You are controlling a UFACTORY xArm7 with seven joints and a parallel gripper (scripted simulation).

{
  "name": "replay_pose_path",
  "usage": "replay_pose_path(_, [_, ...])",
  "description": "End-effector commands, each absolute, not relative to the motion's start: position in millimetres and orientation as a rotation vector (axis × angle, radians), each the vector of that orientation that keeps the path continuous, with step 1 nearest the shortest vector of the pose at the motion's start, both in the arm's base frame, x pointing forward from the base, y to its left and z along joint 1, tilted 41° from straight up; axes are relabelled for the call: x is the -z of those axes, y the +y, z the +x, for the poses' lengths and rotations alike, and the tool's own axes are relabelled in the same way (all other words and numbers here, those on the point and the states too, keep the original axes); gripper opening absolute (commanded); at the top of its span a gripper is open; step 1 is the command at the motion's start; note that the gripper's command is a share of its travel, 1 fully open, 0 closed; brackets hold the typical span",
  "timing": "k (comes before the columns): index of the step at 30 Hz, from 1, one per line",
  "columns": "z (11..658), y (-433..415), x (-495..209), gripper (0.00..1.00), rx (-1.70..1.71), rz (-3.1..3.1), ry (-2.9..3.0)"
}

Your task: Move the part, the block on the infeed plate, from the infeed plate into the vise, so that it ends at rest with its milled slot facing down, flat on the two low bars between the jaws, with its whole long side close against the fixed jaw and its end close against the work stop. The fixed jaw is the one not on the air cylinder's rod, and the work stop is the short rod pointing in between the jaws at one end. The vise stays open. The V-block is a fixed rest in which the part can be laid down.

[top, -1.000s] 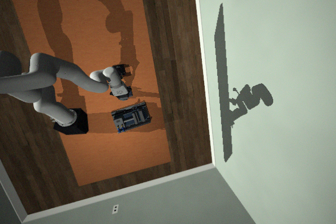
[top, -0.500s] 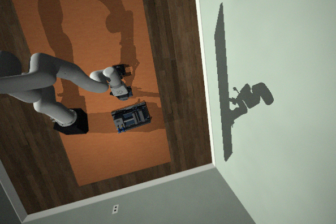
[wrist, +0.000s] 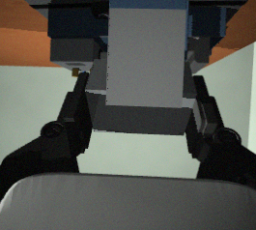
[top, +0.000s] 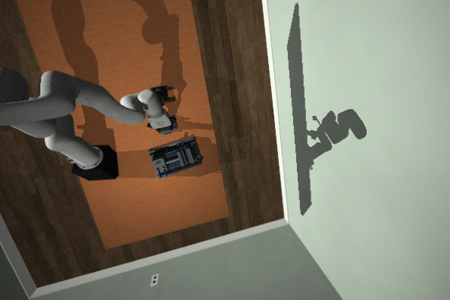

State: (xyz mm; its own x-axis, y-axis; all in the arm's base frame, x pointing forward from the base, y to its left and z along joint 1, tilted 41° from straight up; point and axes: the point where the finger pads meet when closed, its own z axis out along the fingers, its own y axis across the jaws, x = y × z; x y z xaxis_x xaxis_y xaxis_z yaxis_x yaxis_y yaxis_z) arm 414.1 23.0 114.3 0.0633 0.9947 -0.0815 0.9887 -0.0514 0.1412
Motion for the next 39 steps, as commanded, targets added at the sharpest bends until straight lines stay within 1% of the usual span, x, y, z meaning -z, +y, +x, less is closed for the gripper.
replay_pose_path(1, [414.9,22.0,-115.2,0.00,-0.059,2.170,2.043])
replay_pose_path(39, [412.8,17.4,-120.6,0.00,-0.059,2.170,2.043])
